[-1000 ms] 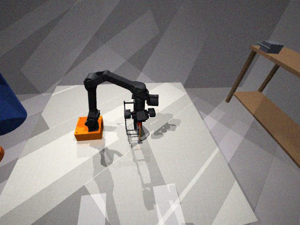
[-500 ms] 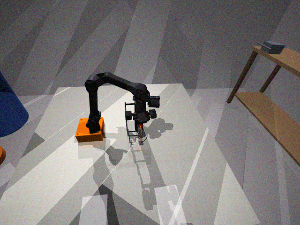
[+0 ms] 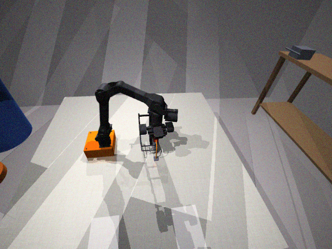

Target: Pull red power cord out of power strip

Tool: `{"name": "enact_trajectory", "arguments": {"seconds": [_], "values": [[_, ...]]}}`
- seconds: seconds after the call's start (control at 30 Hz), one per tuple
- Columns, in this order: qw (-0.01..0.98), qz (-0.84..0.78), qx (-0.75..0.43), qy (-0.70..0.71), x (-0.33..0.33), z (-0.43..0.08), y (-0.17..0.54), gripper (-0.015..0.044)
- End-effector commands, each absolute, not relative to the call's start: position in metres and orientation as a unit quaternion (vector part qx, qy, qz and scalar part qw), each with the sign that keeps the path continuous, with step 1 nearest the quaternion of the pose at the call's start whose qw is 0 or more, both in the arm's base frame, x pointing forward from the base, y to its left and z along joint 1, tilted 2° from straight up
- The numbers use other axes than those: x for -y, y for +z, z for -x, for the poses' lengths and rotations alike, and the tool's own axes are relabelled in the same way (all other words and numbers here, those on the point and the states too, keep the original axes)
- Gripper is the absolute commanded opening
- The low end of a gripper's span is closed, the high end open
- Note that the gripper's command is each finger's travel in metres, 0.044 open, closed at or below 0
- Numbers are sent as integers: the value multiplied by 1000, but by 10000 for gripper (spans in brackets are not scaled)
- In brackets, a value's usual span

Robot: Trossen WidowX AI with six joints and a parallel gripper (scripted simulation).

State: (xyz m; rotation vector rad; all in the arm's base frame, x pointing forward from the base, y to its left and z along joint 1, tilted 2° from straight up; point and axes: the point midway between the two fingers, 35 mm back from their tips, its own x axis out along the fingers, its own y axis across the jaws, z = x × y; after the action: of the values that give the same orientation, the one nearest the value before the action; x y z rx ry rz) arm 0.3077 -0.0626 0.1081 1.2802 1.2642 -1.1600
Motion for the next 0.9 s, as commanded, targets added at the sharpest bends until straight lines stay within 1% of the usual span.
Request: {"name": "enact_trajectory", "arguments": {"seconds": [0.0, 0.47, 0.5, 0.67, 0.87], "values": [[492, -516, -493, -500, 94, -307, 111, 0], [492, -515, -492, -500, 116, -303, 113, 0], [490, -511, -500, -499, 103, -303, 110, 26], [490, -511, -500, -499, 103, -303, 110, 157], [490, -511, -500, -499, 103, -303, 110, 160]]}}
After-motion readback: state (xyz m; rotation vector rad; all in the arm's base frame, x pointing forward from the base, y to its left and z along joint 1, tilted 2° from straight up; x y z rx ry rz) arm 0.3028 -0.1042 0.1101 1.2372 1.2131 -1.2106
